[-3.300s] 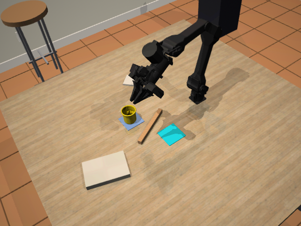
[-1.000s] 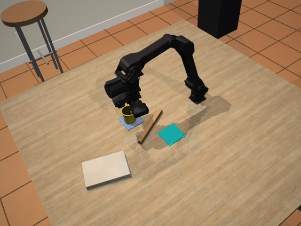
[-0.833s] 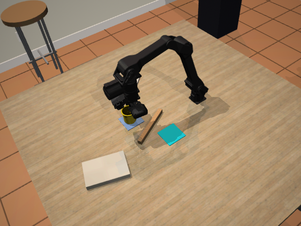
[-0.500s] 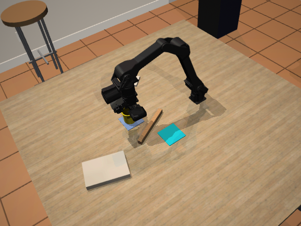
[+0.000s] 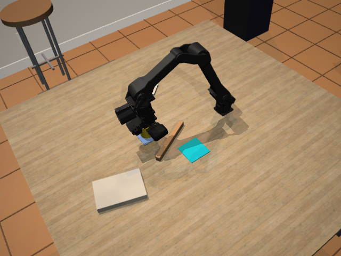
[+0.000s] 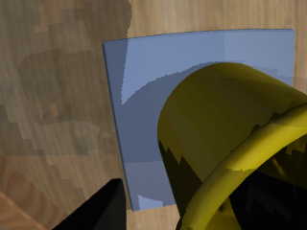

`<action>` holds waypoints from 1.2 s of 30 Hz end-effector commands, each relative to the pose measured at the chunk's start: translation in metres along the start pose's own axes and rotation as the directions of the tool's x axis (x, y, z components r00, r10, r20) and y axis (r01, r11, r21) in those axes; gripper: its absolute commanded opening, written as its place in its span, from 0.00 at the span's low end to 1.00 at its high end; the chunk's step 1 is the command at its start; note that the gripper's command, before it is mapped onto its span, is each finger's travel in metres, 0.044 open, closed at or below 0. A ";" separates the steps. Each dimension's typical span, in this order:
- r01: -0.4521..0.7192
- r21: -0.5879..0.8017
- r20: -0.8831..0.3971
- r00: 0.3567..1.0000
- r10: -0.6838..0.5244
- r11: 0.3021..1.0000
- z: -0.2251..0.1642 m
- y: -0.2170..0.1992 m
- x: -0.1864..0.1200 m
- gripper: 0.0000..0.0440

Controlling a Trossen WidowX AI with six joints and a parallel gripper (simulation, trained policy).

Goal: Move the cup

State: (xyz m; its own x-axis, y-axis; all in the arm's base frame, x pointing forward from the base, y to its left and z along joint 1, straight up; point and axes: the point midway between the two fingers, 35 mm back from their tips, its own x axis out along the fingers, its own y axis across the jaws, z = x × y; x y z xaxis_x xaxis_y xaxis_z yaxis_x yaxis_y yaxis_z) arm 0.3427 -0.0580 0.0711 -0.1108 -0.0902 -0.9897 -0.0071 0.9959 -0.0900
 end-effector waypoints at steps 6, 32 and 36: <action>-0.012 -0.135 -0.029 1.000 0.008 0.991 -0.004 0.000 0.020 0.08; -0.031 -0.339 0.007 0.999 0.036 0.940 -0.029 0.025 -0.042 0.00; -0.026 -0.362 0.022 0.999 0.036 0.932 -0.030 0.035 -0.049 0.00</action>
State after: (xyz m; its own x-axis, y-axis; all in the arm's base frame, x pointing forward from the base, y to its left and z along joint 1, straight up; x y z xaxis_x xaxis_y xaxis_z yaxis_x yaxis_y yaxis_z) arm 0.3178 -0.0267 0.1143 -0.1011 -0.0587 -0.9931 -0.3474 0.9375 -0.0201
